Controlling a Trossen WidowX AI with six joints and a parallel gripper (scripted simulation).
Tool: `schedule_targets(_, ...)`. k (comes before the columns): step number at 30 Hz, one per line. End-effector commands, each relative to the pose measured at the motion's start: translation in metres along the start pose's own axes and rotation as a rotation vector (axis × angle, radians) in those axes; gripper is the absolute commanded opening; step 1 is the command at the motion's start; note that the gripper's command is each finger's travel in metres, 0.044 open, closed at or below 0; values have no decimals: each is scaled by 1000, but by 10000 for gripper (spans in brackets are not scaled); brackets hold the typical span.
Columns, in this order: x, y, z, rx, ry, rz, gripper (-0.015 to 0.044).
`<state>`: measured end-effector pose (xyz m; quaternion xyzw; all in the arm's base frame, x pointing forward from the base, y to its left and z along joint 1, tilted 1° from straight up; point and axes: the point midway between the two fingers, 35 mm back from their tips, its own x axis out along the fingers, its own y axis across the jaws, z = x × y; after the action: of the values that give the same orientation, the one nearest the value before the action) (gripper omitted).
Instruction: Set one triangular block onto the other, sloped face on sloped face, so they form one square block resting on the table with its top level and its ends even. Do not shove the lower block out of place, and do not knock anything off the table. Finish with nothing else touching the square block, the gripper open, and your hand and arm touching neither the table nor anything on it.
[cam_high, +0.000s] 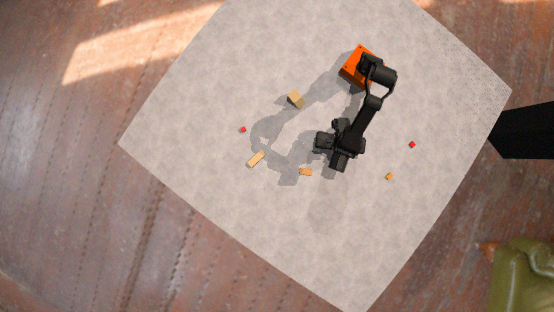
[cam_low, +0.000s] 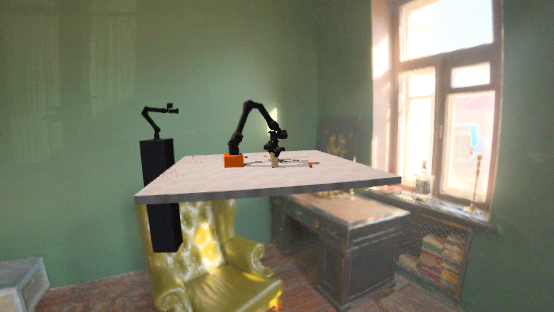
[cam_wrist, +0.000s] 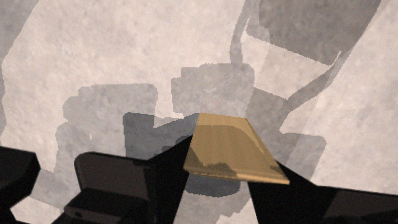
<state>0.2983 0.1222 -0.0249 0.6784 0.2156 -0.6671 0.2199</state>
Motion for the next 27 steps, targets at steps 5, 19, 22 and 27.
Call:
schedule_targets(5, -27, 0, -2, 0, 9, 2, 0)
schedule_targets(19, -24, 0, -1, -28, 6, 1, 0)
schedule_targets(22, -24, 0, -1, -57, 6, 1, 0)
schedule_targets(27, -24, 0, -1, -182, 6, 2, 0)
